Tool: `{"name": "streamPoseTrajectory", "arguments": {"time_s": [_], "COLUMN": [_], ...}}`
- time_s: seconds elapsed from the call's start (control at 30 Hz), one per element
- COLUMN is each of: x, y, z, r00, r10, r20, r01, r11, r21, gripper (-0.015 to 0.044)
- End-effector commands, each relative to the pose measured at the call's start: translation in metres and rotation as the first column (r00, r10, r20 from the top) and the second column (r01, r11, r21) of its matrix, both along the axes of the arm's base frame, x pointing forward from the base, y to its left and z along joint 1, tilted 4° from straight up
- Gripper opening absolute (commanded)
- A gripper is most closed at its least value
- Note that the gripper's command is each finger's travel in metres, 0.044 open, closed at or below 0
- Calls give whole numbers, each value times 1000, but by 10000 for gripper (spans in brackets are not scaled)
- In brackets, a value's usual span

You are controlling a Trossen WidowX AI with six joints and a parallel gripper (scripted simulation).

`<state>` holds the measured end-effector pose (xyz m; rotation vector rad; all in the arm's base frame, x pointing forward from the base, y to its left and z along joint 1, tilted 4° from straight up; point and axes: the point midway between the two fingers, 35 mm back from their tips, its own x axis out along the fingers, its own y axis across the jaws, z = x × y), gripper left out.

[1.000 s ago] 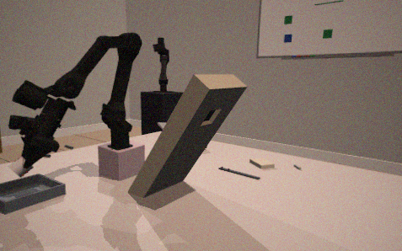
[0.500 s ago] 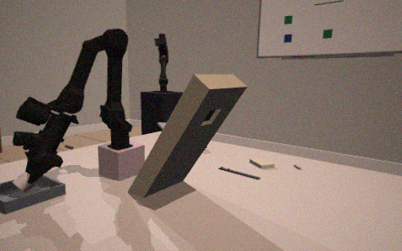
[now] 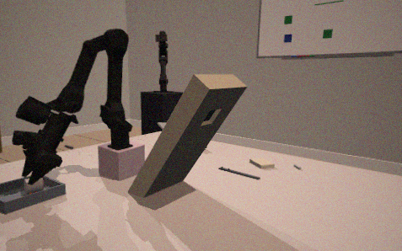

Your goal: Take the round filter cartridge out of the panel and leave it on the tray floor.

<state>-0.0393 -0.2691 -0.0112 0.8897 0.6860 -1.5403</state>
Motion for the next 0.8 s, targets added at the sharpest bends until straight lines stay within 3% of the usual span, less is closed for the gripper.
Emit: {"name": "streamPoseTrajectory", "arguments": {"time_s": [0.0, 0.27, 0.77], "x": [0, -3, -4], "y": [-1, 3, 1], "z": [1, 69, 60], "r00": [1000, 1000, 1000], "r10": [0, 0, -6], "r20": [-1, -1, -2], "r01": [0, 0, 6], "r11": [1000, 1000, 1000], "r21": [-4, -1, -2], "gripper": [440, 440, 440]}}
